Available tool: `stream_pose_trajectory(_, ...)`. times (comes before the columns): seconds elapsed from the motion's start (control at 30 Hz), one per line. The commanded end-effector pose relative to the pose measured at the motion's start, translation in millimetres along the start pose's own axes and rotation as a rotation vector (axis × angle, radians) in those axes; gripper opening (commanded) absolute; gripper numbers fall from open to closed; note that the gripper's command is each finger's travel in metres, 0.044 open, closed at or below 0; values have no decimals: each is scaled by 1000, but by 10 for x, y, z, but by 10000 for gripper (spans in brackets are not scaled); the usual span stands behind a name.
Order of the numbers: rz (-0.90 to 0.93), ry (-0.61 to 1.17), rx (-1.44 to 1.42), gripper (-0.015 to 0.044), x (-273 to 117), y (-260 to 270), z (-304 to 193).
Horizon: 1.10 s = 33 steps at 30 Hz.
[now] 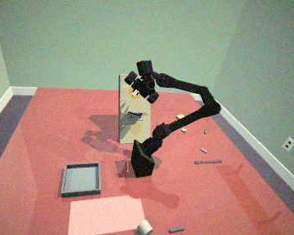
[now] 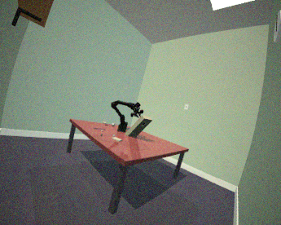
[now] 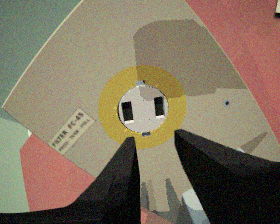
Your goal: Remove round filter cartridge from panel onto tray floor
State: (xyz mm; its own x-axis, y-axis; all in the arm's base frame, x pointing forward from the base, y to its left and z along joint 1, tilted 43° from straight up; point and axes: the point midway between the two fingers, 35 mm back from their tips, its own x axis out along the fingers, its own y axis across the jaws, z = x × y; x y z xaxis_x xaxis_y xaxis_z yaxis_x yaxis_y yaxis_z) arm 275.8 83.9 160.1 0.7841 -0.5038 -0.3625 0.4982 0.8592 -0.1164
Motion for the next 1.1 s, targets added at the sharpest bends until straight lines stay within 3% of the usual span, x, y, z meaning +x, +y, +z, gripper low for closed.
stream_pose_trajectory(0.0,-4,0,-14,113,4,-6,-48)
stream_pose_trajectory(1.07,-5,7,-11,113,447,8,-58)
